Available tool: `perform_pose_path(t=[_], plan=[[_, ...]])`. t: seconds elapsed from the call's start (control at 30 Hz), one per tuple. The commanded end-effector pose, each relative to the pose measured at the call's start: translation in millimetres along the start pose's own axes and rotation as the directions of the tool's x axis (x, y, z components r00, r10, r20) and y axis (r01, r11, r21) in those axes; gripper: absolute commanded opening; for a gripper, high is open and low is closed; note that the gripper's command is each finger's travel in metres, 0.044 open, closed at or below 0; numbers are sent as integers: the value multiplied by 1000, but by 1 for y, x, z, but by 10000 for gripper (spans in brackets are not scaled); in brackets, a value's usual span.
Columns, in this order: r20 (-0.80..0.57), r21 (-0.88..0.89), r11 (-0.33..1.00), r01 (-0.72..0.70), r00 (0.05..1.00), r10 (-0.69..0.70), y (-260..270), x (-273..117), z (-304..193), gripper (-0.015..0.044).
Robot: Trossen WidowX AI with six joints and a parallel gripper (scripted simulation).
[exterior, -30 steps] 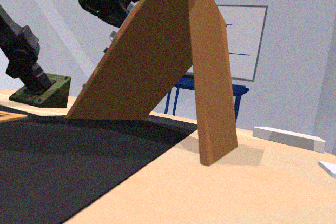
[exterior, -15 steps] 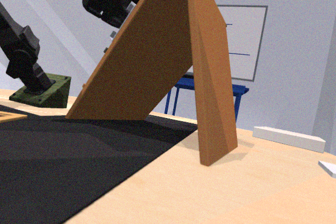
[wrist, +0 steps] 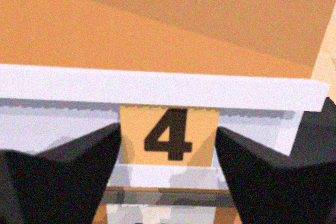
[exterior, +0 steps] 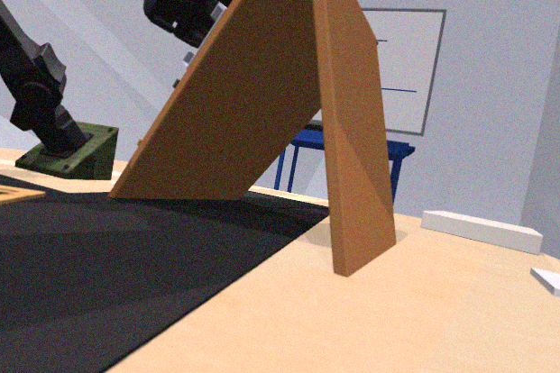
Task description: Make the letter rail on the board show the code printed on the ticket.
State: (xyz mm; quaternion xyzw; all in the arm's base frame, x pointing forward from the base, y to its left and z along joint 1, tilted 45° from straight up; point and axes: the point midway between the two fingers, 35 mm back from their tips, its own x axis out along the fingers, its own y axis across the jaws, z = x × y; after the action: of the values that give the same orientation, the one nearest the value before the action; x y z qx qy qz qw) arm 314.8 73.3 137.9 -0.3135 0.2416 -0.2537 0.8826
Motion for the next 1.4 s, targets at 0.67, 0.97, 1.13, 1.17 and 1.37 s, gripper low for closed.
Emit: perform_pose_path(t=[0.67,0.97,1.13,1.17,1.37], plan=[[0,5,1000,3,1000,-3,13,0,0,0],[0,5,1000,3,1000,-3,17,0,0,0],[0,5,1000,3,1000,-3,20,0,0,0],[0,5,1000,3,1000,-3,20,0,0,0],[0,5,1000,3,1000,-3,23,0,0,0]])
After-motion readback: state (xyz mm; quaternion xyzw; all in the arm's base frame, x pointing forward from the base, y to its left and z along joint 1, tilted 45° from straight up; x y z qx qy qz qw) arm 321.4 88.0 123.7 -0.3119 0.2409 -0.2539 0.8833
